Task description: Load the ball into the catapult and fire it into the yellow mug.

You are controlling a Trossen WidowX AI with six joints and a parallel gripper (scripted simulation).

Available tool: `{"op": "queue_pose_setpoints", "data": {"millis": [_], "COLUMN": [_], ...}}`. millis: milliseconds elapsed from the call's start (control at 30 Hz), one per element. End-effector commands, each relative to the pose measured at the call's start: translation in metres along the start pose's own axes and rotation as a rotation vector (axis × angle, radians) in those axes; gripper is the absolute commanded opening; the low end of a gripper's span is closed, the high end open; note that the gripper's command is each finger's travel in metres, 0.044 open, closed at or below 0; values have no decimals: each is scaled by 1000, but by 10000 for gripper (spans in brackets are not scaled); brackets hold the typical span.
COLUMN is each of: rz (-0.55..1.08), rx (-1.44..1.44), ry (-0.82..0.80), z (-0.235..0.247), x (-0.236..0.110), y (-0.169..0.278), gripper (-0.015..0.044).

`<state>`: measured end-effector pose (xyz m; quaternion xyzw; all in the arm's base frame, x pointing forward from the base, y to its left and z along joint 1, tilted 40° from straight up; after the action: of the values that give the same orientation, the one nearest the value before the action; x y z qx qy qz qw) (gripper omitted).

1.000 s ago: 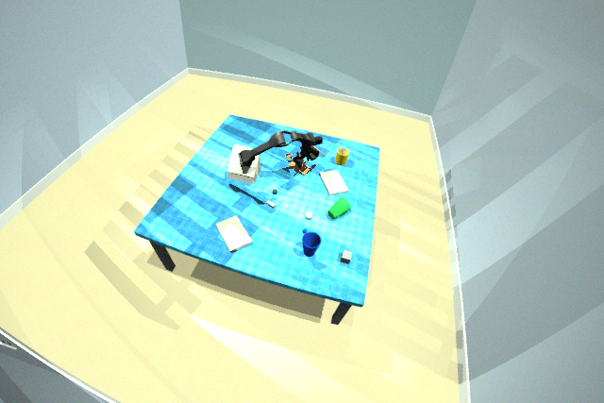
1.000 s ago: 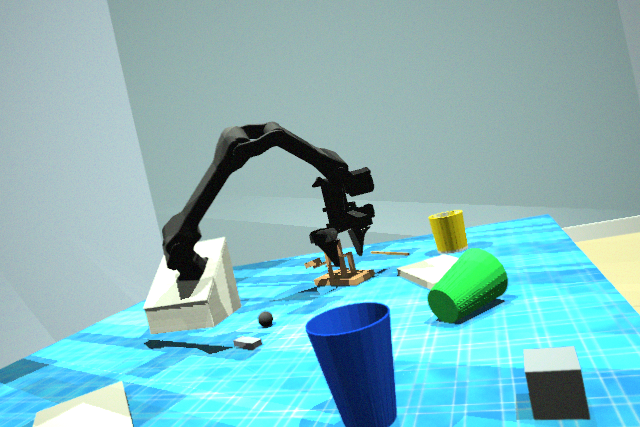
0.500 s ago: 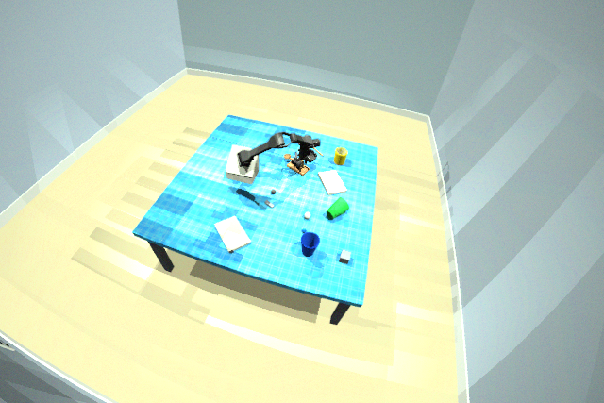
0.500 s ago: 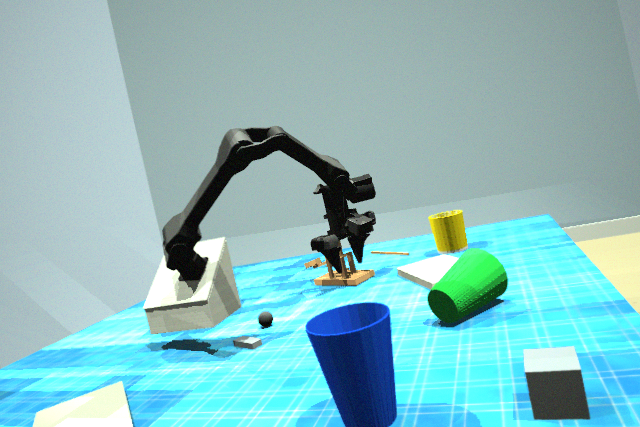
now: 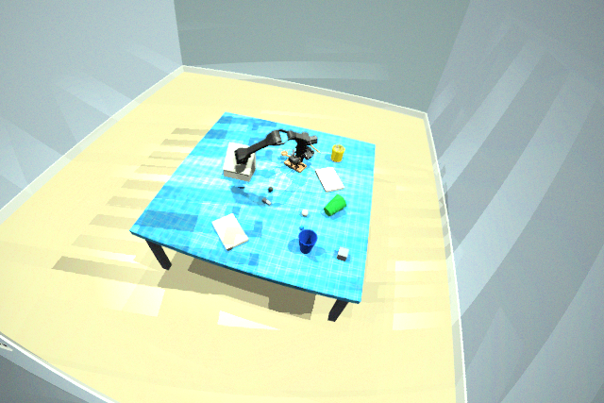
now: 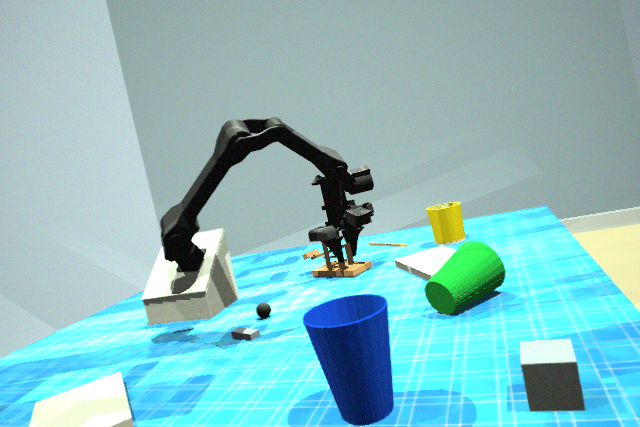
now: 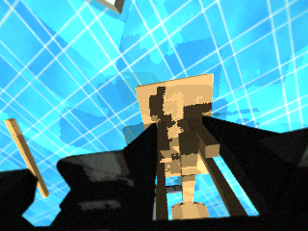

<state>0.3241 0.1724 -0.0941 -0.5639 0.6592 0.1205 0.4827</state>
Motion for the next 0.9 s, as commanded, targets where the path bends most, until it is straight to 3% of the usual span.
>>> {"op": "queue_pose_setpoints", "data": {"millis": [0, 100, 267, 867], "rz": [1, 2, 2, 0], "rx": [-1, -2, -25, -625], "ry": [-3, -3, -3, -2], "z": [1, 0, 1, 7], "x": [-24, -49, -49, -48], "y": [0, 1, 1, 2], "gripper": [32, 0, 0, 0]}}
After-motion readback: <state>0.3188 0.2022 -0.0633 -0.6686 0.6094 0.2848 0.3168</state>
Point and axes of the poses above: the point midway between the two fingers, 35 mm back from their tips, its own x axis out along the fingers, its own z axis across the jaws, y = z × x, the point moved 6 cm from there along -x, back along the fingers, and after that the axes turned 10 degrees about x, right-handed, at the moved point
